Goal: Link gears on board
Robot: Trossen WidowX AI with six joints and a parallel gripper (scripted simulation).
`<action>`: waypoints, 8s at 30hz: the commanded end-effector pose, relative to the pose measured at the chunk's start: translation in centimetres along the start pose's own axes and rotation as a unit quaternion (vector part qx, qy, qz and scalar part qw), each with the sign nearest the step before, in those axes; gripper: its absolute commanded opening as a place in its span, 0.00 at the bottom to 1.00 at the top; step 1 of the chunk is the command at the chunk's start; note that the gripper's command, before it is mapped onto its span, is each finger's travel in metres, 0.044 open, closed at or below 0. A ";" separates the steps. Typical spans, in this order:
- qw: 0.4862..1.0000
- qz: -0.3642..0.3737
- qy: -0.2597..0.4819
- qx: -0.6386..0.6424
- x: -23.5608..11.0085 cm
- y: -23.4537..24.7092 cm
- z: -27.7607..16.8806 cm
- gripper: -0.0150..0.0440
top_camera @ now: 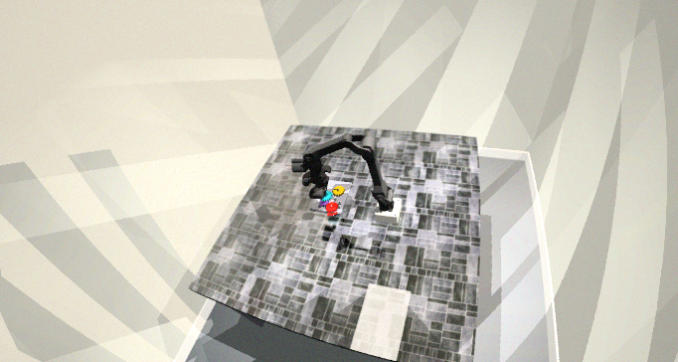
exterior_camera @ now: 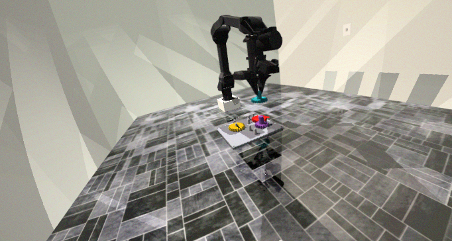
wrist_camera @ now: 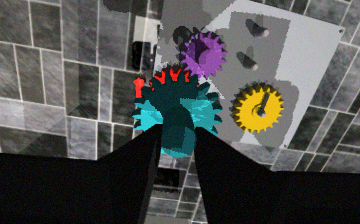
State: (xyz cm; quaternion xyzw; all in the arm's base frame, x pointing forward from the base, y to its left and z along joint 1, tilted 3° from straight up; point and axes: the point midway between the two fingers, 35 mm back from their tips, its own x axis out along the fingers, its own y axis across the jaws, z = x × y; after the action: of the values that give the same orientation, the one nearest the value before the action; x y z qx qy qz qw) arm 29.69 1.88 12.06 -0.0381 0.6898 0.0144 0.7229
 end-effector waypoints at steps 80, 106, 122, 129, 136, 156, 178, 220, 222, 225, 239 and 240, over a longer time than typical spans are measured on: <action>0.880 -0.006 -0.012 -0.476 3.7 -8.4 3.2 0.25; 0.836 -0.007 -0.011 -0.549 6.9 -8.4 3.3 0.25; 0.890 -0.006 -0.012 -0.456 8.0 -8.5 3.2 0.25; 0.868 -0.007 -0.011 -0.496 8.2 -8.4 3.3 0.25; 0.833 -0.007 -0.011 -0.553 8.3 -8.3 3.2 0.25; 0.849 -0.007 -0.011 -0.529 8.6 -8.3 3.3 0.25; 0.857 -0.007 -0.011 -0.515 6.2 -8.5 3.2 0.49; 0.856 -0.005 -0.009 -0.518 -0.6 -8.3 2.5 1.00; 0.856 -0.005 -0.009 -0.518 -0.6 -8.3 2.5 1.00; 0.856 -0.005 -0.009 -0.518 -0.6 -8.3 2.5 1.00; 0.856 -0.005 -0.009 -0.518 -0.6 -8.1 2.6 1.00; 0.856 -0.004 -0.009 -0.517 -0.7 -7.3 2.7 1.00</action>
State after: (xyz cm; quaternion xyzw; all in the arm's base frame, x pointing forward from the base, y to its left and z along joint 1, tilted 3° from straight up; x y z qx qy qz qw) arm 32.79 -6.07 13.01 -0.4091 0.5763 0.3655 0.6058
